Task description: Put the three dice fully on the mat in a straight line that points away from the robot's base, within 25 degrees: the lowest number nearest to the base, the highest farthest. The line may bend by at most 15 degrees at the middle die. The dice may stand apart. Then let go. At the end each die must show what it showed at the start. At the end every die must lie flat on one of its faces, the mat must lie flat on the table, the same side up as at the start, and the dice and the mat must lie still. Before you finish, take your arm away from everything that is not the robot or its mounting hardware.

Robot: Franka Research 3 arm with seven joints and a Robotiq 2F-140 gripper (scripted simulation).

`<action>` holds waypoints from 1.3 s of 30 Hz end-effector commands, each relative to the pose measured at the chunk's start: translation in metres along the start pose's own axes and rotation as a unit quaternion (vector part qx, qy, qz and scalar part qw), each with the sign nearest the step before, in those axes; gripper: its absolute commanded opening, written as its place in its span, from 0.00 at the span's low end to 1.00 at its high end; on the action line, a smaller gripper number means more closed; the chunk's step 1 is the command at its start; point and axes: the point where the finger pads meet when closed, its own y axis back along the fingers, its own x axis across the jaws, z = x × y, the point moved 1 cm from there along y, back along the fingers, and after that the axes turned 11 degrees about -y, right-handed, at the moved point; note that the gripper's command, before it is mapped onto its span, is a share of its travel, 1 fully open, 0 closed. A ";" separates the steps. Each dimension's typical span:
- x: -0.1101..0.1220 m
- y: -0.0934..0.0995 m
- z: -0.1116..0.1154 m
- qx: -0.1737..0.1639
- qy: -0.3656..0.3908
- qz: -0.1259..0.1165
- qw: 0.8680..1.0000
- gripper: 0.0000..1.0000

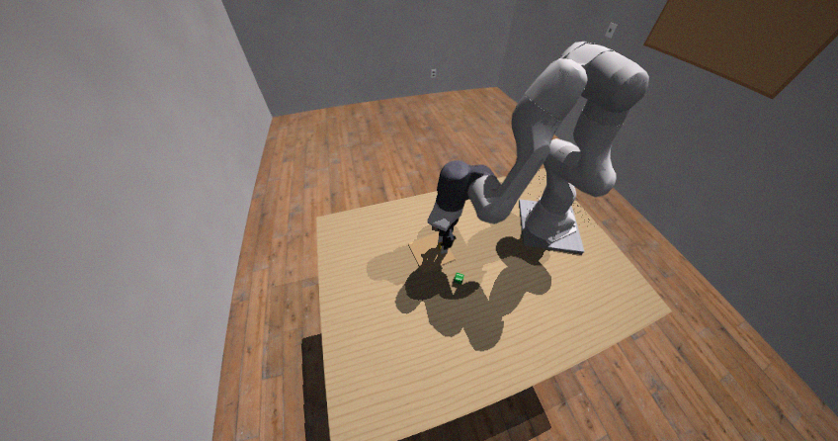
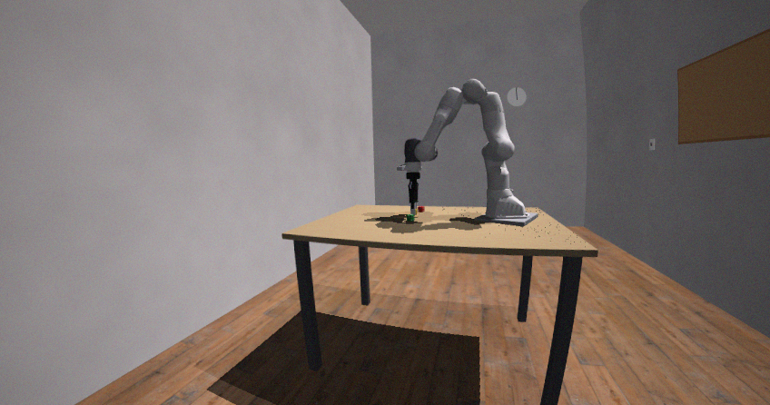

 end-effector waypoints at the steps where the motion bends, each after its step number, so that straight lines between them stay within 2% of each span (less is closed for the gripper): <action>1: -0.001 0.000 -0.001 0.001 0.001 -0.001 1.000 0.16; 18: -0.001 0.000 -0.001 0.001 0.001 -0.001 1.000 0.16; 33: -0.001 0.000 -0.001 0.001 0.001 -0.001 1.000 0.28; 39: -0.001 0.000 -0.001 0.001 0.001 -0.001 1.000 0.28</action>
